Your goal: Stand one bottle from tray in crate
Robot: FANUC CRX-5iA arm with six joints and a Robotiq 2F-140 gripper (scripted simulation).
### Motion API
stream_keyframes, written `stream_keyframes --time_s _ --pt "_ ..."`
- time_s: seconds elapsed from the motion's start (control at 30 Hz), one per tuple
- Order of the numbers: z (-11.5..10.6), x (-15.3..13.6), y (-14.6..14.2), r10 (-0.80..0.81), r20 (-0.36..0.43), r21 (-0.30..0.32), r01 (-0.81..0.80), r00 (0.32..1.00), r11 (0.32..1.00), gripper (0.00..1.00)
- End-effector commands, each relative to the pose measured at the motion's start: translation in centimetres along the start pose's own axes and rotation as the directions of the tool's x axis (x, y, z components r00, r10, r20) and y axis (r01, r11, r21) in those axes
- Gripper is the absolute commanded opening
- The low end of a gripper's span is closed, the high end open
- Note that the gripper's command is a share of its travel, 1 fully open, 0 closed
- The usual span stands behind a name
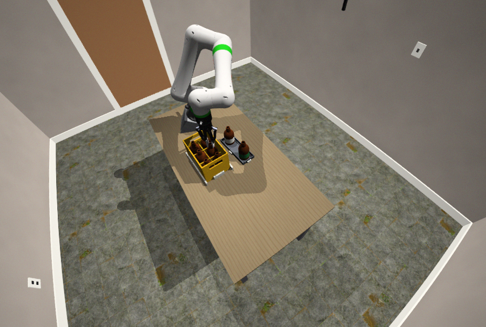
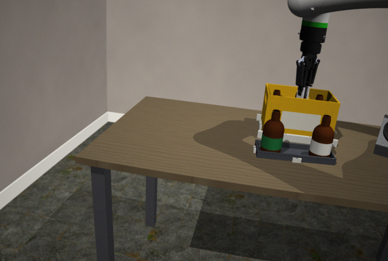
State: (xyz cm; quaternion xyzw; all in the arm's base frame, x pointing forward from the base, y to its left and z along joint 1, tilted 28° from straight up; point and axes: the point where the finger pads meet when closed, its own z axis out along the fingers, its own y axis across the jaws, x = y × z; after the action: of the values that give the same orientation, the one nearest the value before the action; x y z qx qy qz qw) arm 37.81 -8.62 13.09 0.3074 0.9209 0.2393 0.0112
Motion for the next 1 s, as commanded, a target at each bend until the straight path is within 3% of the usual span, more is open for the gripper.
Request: stream_keyframes --time_s 0.0,0.97 --pt "0.03 -0.02 0.0 0.0 0.0 0.0 0.0 1.0 1.0 0.0" --pt "0.59 -0.02 0.0 0.0 0.0 0.0 0.0 1.0 1.0 0.0"
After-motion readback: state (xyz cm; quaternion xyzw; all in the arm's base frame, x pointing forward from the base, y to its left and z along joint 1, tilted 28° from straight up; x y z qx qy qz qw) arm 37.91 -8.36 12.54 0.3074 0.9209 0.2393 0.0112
